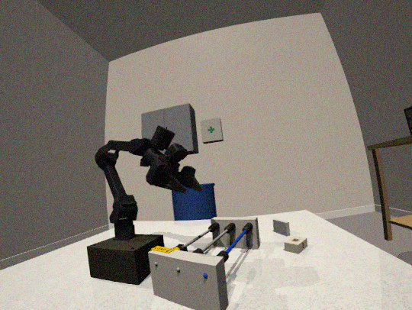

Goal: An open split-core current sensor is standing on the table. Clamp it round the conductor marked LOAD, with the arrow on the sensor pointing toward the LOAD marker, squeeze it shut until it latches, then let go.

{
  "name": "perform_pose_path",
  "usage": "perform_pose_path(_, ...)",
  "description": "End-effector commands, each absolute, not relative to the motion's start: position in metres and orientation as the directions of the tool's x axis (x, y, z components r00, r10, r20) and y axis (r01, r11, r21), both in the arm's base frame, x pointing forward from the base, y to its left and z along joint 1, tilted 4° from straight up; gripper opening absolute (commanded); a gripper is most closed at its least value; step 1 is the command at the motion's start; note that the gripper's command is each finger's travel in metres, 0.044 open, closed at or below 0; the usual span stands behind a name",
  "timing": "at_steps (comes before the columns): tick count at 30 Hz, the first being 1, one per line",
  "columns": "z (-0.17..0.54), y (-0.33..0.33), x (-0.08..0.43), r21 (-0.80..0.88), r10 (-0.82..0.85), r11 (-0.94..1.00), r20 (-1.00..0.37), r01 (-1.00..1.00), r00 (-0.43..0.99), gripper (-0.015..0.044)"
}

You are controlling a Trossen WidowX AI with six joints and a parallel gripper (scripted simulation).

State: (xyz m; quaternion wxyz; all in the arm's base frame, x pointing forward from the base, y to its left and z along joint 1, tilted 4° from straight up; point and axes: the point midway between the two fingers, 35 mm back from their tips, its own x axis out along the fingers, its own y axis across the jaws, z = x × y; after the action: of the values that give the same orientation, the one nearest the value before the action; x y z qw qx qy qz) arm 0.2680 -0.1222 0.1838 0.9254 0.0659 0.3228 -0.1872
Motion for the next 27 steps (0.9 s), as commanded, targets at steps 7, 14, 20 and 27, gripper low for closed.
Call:
perform_pose_path(7,0.124,-0.151,0.169,0.052,-0.2,0.766,-0.928,0.641,0.314,0.044)
perform_pose_path(14,0.124,-0.151,0.169,0.052,-0.2,0.766,-0.928,0.641,0.314,0.044)
perform_pose_path(20,0.124,-0.151,0.169,0.052,-0.2,0.766,-0.928,0.641,0.314,0.044)
perform_pose_path(27,0.124,-0.151,0.169,0.052,-0.2,0.766,-0.928,0.641,0.314,0.044)
